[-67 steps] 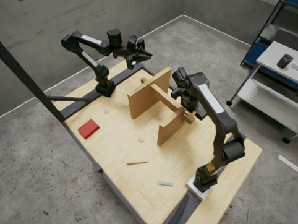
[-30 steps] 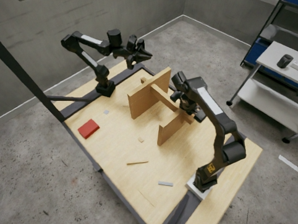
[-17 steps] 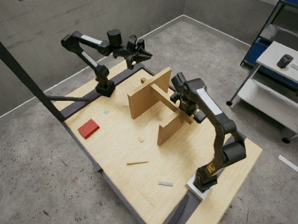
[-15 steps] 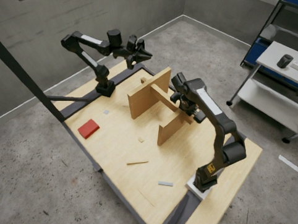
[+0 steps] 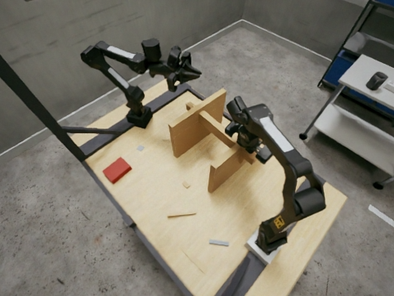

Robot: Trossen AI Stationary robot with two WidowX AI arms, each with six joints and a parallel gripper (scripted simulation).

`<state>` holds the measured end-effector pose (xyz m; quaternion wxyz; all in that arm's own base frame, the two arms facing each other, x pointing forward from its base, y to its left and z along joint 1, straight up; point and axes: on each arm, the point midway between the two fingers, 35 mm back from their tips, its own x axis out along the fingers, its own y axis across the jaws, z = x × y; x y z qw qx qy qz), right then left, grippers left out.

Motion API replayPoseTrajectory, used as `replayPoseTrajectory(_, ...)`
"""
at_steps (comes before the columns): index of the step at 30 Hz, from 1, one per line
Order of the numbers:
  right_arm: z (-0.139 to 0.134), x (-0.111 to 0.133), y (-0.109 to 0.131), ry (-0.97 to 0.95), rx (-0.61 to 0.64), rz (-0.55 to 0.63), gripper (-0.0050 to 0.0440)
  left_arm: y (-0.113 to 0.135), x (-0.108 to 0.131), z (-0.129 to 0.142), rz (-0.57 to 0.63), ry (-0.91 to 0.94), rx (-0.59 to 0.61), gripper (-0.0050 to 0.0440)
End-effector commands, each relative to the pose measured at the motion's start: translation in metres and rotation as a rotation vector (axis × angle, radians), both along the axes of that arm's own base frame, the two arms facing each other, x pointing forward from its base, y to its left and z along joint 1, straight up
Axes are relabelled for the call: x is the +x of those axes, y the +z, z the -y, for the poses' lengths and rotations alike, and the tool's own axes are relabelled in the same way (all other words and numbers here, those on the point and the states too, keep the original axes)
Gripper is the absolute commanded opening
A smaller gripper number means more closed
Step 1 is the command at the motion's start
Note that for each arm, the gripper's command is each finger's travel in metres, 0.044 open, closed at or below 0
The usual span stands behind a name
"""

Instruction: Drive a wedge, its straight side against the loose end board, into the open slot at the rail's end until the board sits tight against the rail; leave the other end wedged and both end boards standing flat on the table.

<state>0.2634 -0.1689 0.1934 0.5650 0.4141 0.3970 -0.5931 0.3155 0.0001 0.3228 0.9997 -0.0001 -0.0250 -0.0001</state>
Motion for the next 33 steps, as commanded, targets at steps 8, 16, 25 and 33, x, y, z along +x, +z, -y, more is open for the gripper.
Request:
replayPoseTrajectory(8,-0.006,-0.004,-0.028,0.002,0.064,-0.075,-0.0050,0.010,0.000,0.000,0.022,0.001,0.002,0.0085)
replayPoseTrajectory(16,-0.007,-0.004,-0.031,0.002,0.069,-0.081,-0.0050,0.010,0.000,0.000,0.022,0.001,0.002,0.0085)
replayPoseTrajectory(25,-0.006,-0.003,-0.031,0.002,0.068,-0.079,-0.0050,0.010,0.000,0.000,0.022,0.001,0.002,0.0085)
replayPoseTrajectory(33,-0.006,-0.003,-0.031,0.002,0.068,-0.078,-0.0050,0.010,0.000,0.000,0.022,0.001,0.002,0.0085)
